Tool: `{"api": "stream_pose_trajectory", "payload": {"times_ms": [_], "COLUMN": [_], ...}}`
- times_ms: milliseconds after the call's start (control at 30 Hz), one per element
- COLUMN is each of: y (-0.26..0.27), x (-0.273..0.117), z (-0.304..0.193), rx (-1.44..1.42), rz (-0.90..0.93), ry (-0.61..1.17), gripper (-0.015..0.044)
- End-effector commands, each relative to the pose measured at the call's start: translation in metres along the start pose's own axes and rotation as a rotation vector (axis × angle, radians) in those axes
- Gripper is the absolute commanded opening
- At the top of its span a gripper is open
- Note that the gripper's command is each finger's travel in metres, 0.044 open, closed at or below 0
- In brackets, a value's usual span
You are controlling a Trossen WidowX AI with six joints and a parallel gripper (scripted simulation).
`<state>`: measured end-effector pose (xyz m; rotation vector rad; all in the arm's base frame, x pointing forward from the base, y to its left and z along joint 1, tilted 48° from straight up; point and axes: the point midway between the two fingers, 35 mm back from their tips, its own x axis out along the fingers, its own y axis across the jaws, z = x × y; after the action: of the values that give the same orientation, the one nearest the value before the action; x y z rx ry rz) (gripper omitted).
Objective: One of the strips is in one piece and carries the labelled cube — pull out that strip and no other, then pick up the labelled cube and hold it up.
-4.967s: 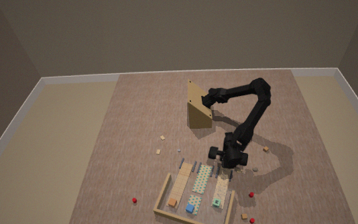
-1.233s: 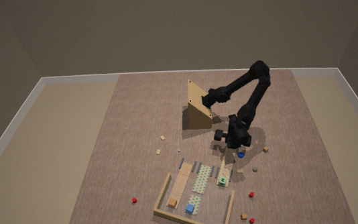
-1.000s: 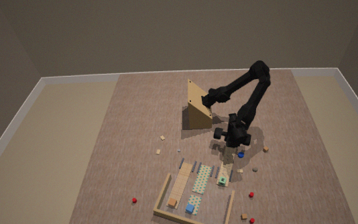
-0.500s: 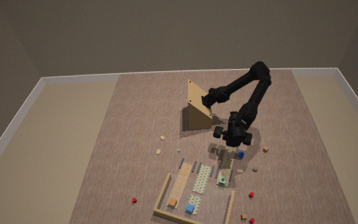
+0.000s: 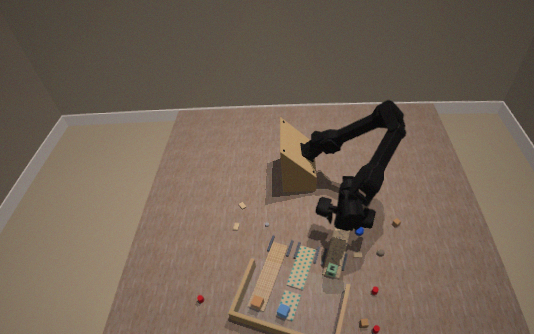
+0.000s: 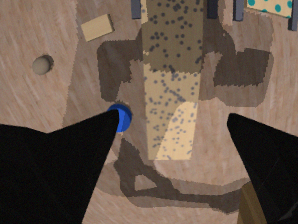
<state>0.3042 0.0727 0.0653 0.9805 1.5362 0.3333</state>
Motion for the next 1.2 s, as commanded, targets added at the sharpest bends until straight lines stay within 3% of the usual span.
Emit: {"api": "stream_pose_trajectory", "payload": {"times_ms": [0, 1167], "y": [0.001, 0.011], "x": [-0.002, -0.015], "z": [0.016, 0.123], "rx": [0.002, -0.003], "rz": [0.002, 0.001], "ry": [0.0, -0.005], "gripper": [0.044, 0.044]}}
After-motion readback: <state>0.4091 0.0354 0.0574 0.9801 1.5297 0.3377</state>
